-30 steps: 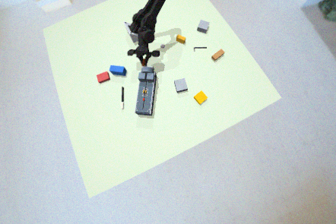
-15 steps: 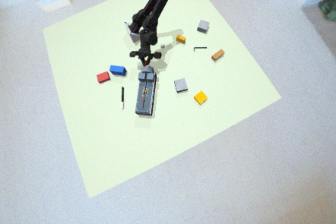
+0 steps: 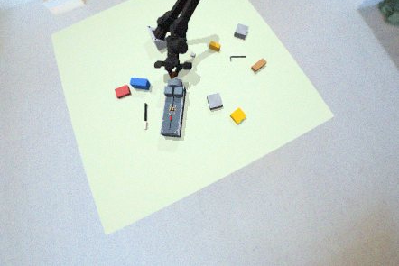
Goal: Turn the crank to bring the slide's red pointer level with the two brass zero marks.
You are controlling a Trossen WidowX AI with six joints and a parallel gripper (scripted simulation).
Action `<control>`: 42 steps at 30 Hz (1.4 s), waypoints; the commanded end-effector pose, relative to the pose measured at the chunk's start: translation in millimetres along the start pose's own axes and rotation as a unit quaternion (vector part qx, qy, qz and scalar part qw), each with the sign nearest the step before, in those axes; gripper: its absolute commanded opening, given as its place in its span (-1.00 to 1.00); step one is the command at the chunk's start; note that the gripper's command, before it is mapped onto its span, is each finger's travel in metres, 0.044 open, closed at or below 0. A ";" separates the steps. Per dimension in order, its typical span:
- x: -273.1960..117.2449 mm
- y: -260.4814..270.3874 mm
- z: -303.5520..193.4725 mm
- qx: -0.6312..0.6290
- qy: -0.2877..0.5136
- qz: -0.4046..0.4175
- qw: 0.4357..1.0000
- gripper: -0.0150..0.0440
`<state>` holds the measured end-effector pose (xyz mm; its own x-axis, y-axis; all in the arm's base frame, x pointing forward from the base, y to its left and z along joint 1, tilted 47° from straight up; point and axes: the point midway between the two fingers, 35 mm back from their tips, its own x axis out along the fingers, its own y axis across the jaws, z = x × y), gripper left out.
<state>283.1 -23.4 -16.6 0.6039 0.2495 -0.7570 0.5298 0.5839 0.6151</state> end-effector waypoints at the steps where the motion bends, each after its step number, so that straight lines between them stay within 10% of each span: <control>1: 1.1 1.6 -1.0 0.000 0.002 0.002 1.000 -0.49; 33: 0.5 0.6 -0.6 -0.001 0.001 0.000 1.000 -0.49; 42: 0.5 0.6 -0.6 -0.001 0.001 0.000 1.000 0.31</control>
<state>283.4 -22.4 -16.7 0.6037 0.2519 -0.7564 0.5271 0.5856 0.6158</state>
